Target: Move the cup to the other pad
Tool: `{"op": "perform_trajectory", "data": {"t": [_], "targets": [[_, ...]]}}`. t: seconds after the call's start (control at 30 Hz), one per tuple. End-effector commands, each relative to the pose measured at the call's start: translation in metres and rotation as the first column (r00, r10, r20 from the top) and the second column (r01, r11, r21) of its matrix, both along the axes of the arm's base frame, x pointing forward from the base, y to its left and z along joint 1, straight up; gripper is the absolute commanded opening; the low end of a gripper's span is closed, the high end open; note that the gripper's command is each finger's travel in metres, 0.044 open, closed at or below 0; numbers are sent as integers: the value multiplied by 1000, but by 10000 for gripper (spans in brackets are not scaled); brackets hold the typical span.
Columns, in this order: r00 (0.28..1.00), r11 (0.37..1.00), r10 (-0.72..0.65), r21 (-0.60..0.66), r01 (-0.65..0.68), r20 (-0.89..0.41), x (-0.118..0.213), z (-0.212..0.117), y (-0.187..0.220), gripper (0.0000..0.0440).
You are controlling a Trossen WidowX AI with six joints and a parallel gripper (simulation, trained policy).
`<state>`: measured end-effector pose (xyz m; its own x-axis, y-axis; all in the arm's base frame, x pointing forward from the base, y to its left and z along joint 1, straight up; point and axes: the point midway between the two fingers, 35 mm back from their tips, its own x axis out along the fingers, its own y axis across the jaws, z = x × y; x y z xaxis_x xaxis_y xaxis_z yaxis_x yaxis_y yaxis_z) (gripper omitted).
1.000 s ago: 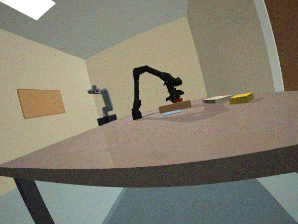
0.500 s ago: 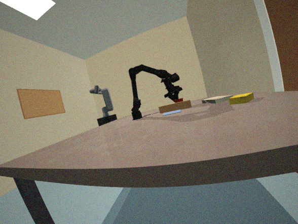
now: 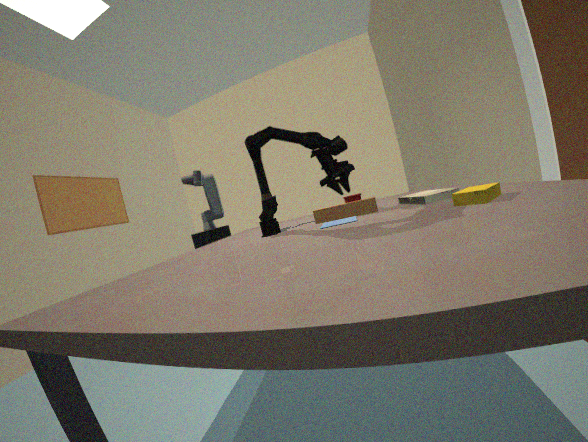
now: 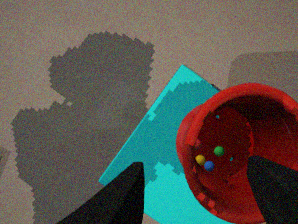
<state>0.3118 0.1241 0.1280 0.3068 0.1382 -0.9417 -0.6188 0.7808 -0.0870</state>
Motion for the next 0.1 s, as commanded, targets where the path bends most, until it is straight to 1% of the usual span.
{"op": "perform_trajectory", "data": {"t": [0.0, 0.07], "targets": [[1000, 1000, -5, 18, 4, 20, 0, 9, 0, 259], [999, 1000, -8, 24, 7, 35, 1, 16, -1, 301]]}}
